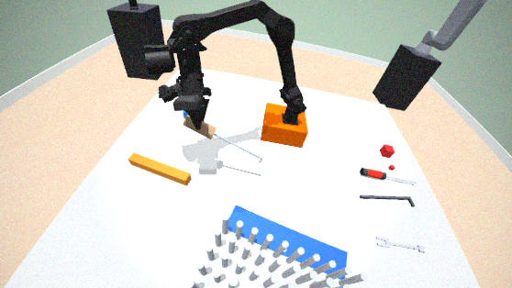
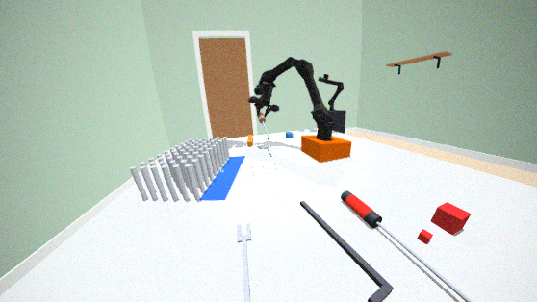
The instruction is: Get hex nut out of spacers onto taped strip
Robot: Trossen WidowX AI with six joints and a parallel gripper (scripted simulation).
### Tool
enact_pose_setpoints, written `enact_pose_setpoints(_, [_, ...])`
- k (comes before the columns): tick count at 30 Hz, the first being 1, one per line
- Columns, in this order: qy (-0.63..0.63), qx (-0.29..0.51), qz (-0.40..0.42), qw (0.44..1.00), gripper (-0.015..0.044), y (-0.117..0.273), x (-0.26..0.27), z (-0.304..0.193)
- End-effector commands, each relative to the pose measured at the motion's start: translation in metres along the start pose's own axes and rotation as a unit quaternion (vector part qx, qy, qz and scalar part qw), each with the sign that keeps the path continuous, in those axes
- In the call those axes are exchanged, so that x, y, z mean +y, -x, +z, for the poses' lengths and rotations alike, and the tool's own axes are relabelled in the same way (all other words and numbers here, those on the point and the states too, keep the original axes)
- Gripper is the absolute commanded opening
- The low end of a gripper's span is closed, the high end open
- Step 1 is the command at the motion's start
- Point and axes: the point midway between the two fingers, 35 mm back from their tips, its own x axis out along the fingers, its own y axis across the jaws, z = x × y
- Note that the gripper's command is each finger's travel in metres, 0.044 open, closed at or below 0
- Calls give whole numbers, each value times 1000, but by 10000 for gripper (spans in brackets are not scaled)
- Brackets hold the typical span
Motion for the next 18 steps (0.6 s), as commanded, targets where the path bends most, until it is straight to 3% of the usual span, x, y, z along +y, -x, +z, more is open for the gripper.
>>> enact_pose_setpoints(1, [-75, 1, 21, 997, 0, 9, -9, 11])
enact_pose_setpoints(18, [-345, 21, 88, 934, 0, 35, -54, 47])
